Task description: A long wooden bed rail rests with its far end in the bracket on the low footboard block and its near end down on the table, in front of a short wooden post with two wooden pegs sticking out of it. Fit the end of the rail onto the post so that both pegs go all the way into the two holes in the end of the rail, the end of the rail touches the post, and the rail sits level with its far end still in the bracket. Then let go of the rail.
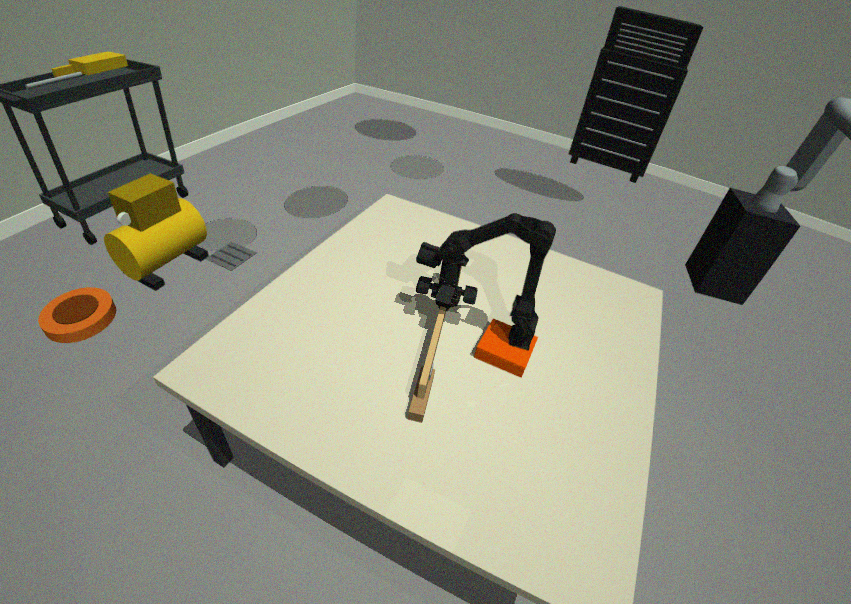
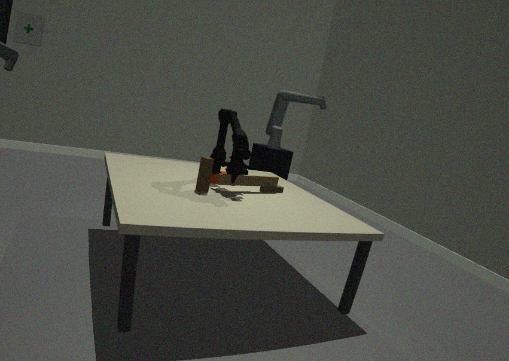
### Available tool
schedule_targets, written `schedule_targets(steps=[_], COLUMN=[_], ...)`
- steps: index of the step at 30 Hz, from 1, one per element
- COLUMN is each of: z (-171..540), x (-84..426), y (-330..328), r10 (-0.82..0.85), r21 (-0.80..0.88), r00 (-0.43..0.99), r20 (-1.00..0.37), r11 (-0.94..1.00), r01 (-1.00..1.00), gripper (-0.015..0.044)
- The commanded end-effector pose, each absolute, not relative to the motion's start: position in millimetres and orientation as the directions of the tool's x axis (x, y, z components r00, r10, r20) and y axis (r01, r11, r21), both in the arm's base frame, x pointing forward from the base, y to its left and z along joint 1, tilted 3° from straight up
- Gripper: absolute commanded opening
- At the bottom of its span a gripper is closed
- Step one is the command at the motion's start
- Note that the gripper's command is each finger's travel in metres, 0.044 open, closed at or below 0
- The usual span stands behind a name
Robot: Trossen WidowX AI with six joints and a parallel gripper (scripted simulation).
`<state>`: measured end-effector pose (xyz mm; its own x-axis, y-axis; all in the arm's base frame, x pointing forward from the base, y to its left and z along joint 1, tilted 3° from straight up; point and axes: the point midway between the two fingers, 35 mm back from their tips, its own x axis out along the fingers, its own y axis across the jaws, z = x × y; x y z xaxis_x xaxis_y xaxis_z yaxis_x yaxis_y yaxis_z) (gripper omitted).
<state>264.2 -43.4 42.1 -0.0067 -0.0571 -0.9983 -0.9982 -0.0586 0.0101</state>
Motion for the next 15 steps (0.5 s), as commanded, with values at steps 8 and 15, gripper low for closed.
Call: schedule_targets(steps=[8, 15], z=[44.0, 41.7], x=[264.4, 264.3], y=[-43.0, -43.2], r10=[-0.055, -0.055], r21=[0.005, 0.005], r00=[-0.002, -0.002], r20=[-0.998, -0.998], r11=[-0.058, -0.058], r01=[-0.998, -0.998], gripper=[0.0000, 0.0000])
